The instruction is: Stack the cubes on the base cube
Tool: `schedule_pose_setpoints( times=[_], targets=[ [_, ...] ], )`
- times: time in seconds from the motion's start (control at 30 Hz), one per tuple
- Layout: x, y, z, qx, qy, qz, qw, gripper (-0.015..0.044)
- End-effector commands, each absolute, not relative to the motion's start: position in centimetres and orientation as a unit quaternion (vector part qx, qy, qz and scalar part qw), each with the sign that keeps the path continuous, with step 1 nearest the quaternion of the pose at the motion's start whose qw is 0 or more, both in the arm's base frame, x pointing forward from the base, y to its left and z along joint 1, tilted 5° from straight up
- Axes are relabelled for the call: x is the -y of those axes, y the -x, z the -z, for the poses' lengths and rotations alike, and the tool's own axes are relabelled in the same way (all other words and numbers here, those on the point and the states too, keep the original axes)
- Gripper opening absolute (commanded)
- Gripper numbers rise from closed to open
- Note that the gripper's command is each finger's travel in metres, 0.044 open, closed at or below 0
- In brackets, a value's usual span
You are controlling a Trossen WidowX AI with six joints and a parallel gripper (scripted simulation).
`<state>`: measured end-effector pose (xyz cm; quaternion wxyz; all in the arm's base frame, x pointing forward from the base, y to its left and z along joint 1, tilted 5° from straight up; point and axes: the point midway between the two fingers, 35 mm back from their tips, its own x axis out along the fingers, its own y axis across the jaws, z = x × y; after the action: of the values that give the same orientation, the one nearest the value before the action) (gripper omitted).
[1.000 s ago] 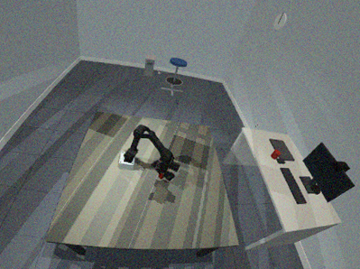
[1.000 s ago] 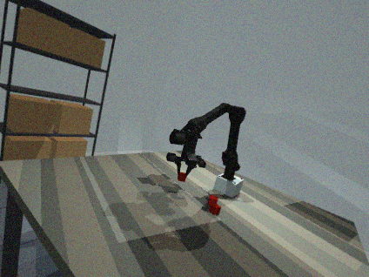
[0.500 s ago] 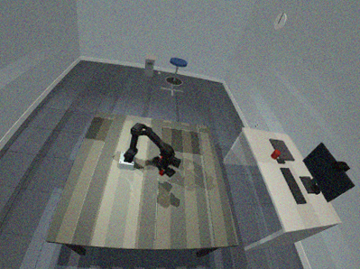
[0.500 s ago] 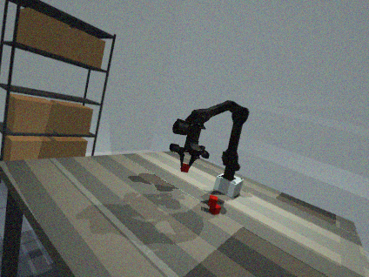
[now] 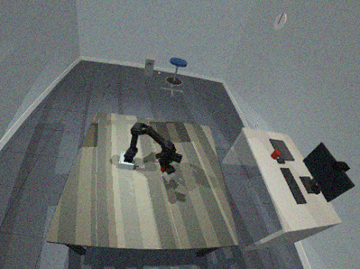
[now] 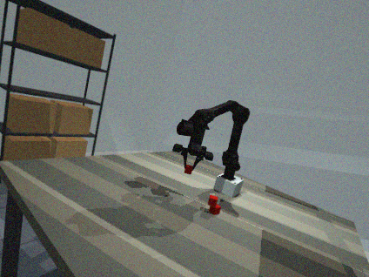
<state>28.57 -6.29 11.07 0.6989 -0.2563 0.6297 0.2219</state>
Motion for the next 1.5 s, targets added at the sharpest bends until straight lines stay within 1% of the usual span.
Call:
schedule_pose_setpoints(
  times=[0.0, 0.73, 1.47],
  targets=[
    [5.0, -28.8, -10.9, -0.643, 0.218, -0.186, 0.711, 0.0105],
    [-1.6, -29.3, -10.5, -0.670, 0.022, -0.014, 0.742, 0.0105],
    [-8.1, -28.4, -10.0, -0.651, -0.175, 0.159, 0.722, 0.0105]
  ],
)
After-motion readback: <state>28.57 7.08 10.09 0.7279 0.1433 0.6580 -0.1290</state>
